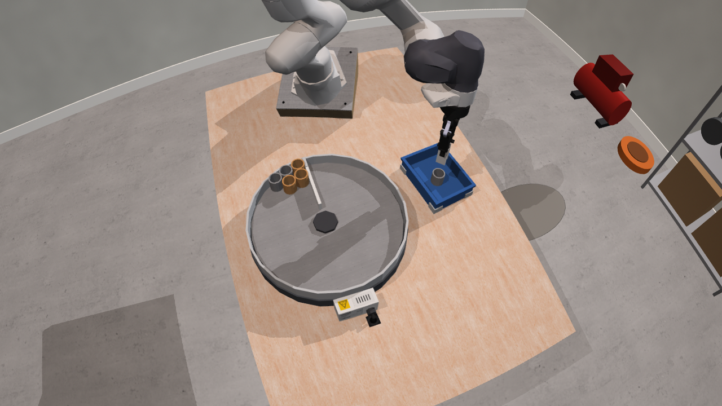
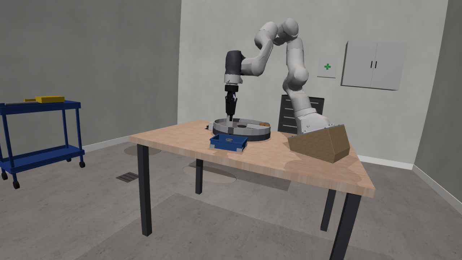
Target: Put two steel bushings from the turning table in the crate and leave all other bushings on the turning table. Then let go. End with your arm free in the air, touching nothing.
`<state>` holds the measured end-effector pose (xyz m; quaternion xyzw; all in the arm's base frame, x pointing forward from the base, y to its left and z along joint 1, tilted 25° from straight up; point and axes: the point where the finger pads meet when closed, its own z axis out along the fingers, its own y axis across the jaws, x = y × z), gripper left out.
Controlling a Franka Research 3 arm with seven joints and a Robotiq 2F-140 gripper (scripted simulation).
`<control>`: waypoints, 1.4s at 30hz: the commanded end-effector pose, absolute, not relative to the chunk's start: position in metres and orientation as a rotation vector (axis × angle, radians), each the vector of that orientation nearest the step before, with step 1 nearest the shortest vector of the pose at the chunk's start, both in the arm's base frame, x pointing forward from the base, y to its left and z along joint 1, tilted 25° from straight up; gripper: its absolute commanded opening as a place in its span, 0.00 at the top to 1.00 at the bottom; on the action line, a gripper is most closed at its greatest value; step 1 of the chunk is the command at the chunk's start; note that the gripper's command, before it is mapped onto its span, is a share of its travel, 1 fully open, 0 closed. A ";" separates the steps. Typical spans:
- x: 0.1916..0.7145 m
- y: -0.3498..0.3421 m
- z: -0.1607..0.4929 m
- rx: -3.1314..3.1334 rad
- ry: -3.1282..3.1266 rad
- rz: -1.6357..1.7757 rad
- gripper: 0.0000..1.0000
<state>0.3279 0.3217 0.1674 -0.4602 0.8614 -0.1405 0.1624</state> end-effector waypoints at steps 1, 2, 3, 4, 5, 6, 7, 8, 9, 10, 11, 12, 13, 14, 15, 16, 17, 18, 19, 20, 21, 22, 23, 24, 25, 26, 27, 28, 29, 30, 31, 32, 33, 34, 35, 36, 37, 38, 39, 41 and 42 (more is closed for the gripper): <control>0.328 0.322 0.168 -1.321 2.454 -0.402 0.90; 0.328 0.322 0.168 -1.321 2.454 -0.402 0.90; 0.328 0.322 0.168 -1.321 2.454 -0.402 0.90; 0.328 0.322 0.168 -1.321 2.454 -0.402 0.90; 0.328 0.322 0.168 -1.321 2.454 -0.402 0.90; 0.328 0.322 0.168 -1.321 2.454 -0.402 0.90; 0.328 0.322 0.168 -1.321 2.454 -0.402 0.90; 0.328 0.322 0.168 -1.321 2.454 -0.402 0.90; 0.328 0.322 0.168 -1.321 2.454 -0.402 0.90; 0.328 0.322 0.168 -1.321 2.454 -0.402 0.90; 0.328 0.322 0.168 -1.321 2.454 -0.402 0.90; 0.328 0.322 0.168 -1.321 2.454 -0.402 0.90; 0.328 0.322 0.168 -1.321 2.454 -0.402 0.90; 0.328 0.322 0.168 -1.321 2.454 -0.402 0.90; 0.328 0.322 0.168 -1.321 2.454 -0.402 0.90; 0.328 0.322 0.168 -1.321 2.454 -0.402 0.90; 0.328 0.322 0.168 -1.321 2.454 -0.402 0.90; 0.328 0.322 0.168 -1.321 2.454 -0.402 0.90; 0.328 0.322 0.168 -1.321 2.454 -0.402 0.90; 0.328 0.322 0.168 -1.321 2.454 -0.402 0.90; 0.328 0.322 0.168 -1.321 2.454 -0.402 0.90; 0.328 0.322 0.168 -1.321 2.454 -0.402 0.90; 0.328 0.322 0.168 -1.321 2.454 -0.402 0.90; 0.328 0.322 0.168 -1.321 2.454 -0.402 0.90; 0.328 0.322 0.168 -1.321 2.454 -0.402 0.90; 0.328 0.322 0.168 -1.321 2.454 -0.402 0.90; 0.328 0.322 0.168 -1.321 2.454 -0.402 0.90; 0.328 0.322 0.168 -1.321 2.454 -0.402 0.90; 0.328 0.322 0.168 -1.321 2.454 -0.402 0.90; 0.328 0.322 0.168 -1.321 2.454 -0.402 0.90; 0.328 0.322 0.168 -1.321 2.454 -0.402 0.90; 0.328 0.322 0.168 -1.321 2.454 -0.402 0.90; 0.328 0.322 0.168 -1.321 2.454 -0.402 0.90; 0.328 0.322 0.168 -1.321 2.454 -0.402 0.90; 0.328 0.322 0.168 -1.321 2.454 -0.402 0.90; 0.328 0.322 0.168 -1.321 2.454 -0.402 0.90; 0.328 0.322 0.168 -1.321 2.454 -0.402 0.72; 0.328 0.322 0.168 -1.321 2.455 -0.402 0.72; 0.328 0.322 0.168 -1.321 2.455 -0.402 0.72; 0.328 0.322 0.168 -1.323 2.455 -0.401 0.72; 0.328 0.322 0.168 -1.323 2.455 -0.401 0.72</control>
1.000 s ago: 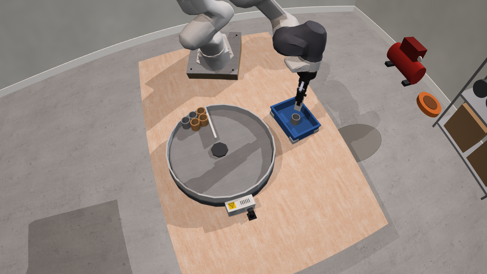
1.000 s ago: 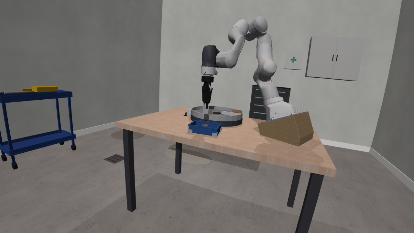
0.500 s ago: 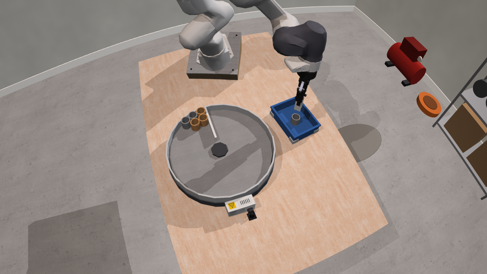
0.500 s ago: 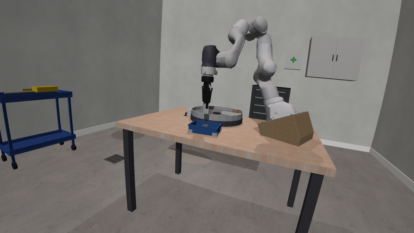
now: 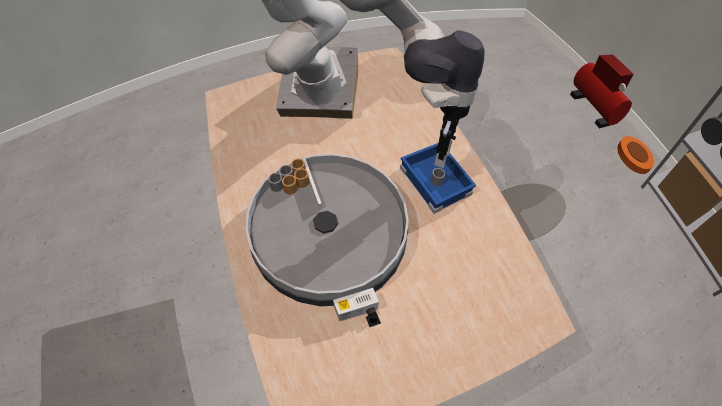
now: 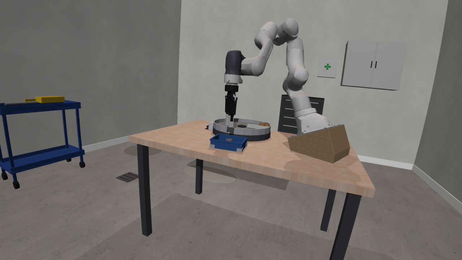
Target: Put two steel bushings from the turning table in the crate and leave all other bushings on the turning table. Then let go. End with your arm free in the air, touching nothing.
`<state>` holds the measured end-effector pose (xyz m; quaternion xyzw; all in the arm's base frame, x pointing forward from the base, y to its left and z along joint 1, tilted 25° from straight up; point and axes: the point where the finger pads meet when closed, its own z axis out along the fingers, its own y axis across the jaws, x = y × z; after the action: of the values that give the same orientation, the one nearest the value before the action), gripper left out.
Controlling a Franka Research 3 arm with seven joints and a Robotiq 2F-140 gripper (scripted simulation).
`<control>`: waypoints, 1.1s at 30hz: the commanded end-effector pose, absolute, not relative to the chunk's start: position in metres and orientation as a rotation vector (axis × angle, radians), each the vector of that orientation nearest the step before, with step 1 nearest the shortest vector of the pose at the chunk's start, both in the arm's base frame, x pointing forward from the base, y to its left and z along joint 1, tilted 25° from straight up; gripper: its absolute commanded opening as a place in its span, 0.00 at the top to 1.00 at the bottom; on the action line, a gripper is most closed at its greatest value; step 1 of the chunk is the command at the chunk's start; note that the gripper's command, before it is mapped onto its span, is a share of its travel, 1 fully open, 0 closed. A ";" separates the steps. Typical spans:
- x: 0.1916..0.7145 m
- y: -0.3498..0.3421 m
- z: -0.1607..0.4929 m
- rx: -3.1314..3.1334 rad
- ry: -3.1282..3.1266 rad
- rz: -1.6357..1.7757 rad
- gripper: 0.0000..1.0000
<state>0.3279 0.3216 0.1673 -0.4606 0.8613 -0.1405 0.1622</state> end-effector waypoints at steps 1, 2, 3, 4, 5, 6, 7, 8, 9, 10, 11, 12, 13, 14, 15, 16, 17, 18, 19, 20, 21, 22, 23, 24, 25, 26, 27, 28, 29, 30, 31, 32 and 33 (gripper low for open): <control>0.328 0.322 0.168 -1.323 2.455 -0.401 0.72; 0.328 0.322 0.168 -1.324 2.455 -0.399 0.72; 0.328 0.322 0.168 -1.326 2.455 -0.397 0.72; 0.328 0.322 0.169 -1.328 2.455 -0.395 0.72; 0.328 0.323 0.169 -1.331 2.455 -0.392 0.72; 0.327 0.323 0.169 -1.334 2.456 -0.388 0.72; 0.327 0.323 0.169 -1.338 2.456 -0.383 0.72; 0.327 0.324 0.169 -1.343 2.456 -0.378 0.72; 0.327 0.324 0.169 -1.349 2.456 -0.371 0.72; 0.326 0.325 0.169 -1.355 2.457 -0.364 0.72; 0.326 0.326 0.170 -1.363 2.457 -0.355 0.72; 0.326 0.327 0.170 -1.371 2.456 -0.346 0.72; 0.326 0.328 0.170 -1.379 2.456 -0.335 0.72; 0.325 0.329 0.171 -1.389 2.456 -0.323 0.72; 0.325 0.330 0.171 -1.399 2.455 -0.310 0.72; 0.325 0.331 0.172 -1.410 2.453 -0.295 0.72; 0.325 0.331 0.172 -1.410 2.453 -0.295 0.72; 0.325 0.331 0.172 -1.410 2.453 -0.295 0.72; 0.325 0.332 0.173 -1.422 2.451 -0.280 0.72; 0.324 0.334 0.174 -1.434 2.449 -0.263 0.72; 0.324 0.335 0.175 -1.447 2.446 -0.244 0.72; 0.324 0.337 0.176 -1.460 2.442 -0.224 0.72; 0.325 0.339 0.177 -1.474 2.437 -0.203 0.72; 0.325 0.341 0.179 -1.488 2.431 -0.181 0.72; 0.325 0.343 0.181 -1.502 2.423 -0.158 0.72; 0.326 0.345 0.183 -1.516 2.415 -0.133 0.72; 0.327 0.348 0.185 -1.530 2.405 -0.107 0.72; 0.328 0.350 0.187 -1.544 2.393 -0.081 0.72; 0.329 0.352 0.190 -1.558 2.380 -0.053 0.72; 0.330 0.354 0.192 -1.566 2.372 -0.036 0.72; 0.331 0.355 0.194 -1.572 2.364 -0.022 0.72; 0.332 0.356 0.196 -1.578 2.355 -0.007 0.72; 0.333 0.358 0.198 -1.585 2.346 0.008 0.72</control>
<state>0.3298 0.3484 0.1897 -0.4886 0.8605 -0.0088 0.1444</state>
